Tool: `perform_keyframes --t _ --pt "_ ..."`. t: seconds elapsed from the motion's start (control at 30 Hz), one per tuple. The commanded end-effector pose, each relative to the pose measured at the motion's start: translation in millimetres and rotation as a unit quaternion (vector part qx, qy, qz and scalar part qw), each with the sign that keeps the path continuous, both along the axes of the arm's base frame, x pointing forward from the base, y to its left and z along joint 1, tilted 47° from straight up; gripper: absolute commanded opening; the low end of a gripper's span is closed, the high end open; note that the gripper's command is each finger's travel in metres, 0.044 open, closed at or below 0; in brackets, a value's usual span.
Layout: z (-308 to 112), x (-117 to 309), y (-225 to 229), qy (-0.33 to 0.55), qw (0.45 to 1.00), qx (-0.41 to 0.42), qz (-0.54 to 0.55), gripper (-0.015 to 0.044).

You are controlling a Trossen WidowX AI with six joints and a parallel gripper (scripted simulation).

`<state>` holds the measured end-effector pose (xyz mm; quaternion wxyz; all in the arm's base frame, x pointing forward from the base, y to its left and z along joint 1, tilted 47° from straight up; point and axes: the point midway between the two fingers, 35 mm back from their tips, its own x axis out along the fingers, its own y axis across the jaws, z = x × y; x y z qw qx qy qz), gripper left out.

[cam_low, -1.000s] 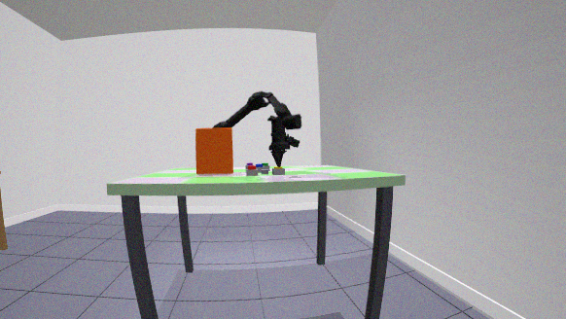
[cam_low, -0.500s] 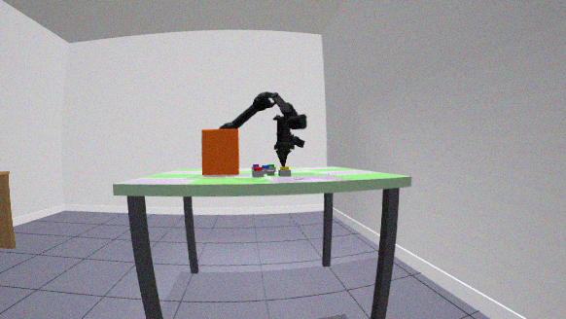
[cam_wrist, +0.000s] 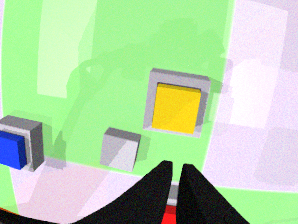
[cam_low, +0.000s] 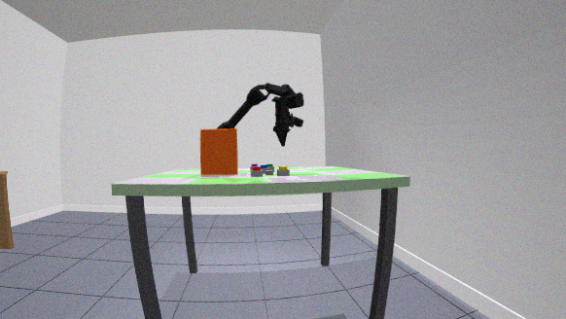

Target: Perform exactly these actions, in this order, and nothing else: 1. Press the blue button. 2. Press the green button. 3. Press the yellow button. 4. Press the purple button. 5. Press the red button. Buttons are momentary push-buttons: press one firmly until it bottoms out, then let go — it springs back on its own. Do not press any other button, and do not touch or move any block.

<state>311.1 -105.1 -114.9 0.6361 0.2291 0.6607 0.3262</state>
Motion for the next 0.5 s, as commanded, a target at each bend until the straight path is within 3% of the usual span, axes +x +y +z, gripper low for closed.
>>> perform_keyframes --t 0.0,0.23,0.47 --pt "11.1 1.7 3.5 0.002 1.000 -0.002 0.008 0.0020" --pt "95.8 -0.7 56.7 0.006 1.000 -0.022 0.015 0.0020" --pt "166.0 -32.0 115.8 0.005 0.999 -0.031 0.017 0.0020"
